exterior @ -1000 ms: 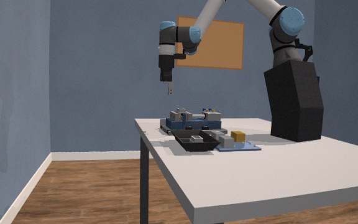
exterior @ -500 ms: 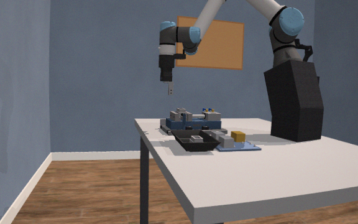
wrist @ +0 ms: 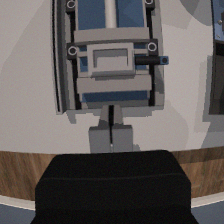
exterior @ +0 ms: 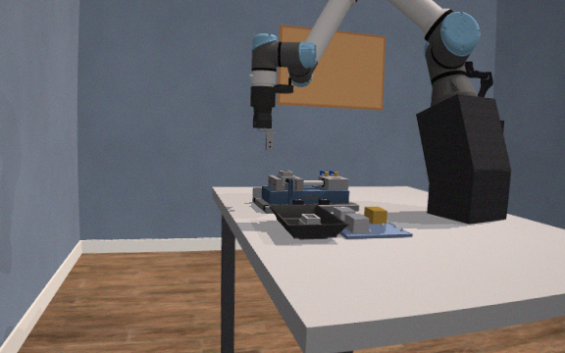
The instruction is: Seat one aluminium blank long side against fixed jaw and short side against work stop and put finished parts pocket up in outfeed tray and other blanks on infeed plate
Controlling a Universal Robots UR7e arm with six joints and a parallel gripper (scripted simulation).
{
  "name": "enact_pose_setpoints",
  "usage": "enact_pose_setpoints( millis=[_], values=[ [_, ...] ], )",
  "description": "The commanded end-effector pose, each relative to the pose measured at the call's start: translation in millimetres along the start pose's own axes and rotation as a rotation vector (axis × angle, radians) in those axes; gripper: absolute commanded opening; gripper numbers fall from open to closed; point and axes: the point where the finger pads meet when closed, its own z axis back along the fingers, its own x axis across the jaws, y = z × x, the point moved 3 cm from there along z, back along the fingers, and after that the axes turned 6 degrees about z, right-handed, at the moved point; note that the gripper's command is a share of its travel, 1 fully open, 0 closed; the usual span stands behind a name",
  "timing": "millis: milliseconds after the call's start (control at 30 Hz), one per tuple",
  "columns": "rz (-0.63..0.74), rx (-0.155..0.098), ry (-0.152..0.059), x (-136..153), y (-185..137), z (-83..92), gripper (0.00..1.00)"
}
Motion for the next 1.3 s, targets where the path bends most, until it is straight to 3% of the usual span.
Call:
enact_pose_setpoints(
  millis=[0,567,1267],
  values=[
    [0.000,-0.002,0.001,-0.2,-0.5,0.7,0.00],
    [-0.084,-0.002,0.000,0.6,3.6,0.5,0.00],
    [-0.678,-0.001,-0.001,5.9,28.1,-0.3,0.00]
  ],
)
